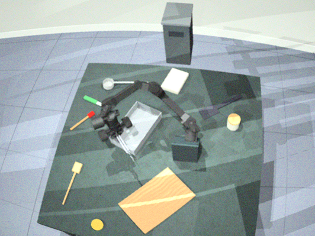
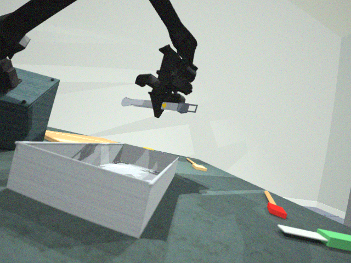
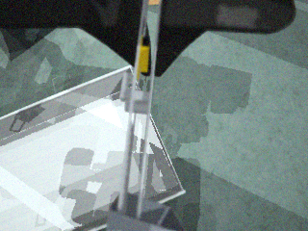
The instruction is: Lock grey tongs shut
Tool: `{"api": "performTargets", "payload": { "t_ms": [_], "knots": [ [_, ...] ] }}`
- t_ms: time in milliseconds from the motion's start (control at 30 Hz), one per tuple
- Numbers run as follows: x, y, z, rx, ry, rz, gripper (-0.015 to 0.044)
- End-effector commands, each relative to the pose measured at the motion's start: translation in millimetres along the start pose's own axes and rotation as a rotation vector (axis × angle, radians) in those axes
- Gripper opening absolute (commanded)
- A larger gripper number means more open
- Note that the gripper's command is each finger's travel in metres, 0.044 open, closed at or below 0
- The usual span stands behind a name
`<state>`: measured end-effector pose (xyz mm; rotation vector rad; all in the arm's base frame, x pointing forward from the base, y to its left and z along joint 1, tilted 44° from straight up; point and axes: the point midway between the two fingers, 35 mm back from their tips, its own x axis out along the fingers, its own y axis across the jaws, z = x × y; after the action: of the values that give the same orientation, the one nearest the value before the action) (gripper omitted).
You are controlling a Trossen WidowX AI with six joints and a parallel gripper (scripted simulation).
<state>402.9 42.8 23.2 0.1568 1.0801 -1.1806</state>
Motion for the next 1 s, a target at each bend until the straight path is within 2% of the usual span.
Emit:
{"api": "performTargets", "payload": {
  "t_ms": [0, 633, 967],
  "knots": [
    [-2.1, 13.0, -20.7, 0.089, 0.003, 0.010, -0.0150],
    [3.8, 46.1, -116.4, 0.511, -0.014, -0.002, -0.0150],
    [3.0, 47.0, -122.8, 0.418, -0.013, -0.001, -0.0150]
  ]
}}
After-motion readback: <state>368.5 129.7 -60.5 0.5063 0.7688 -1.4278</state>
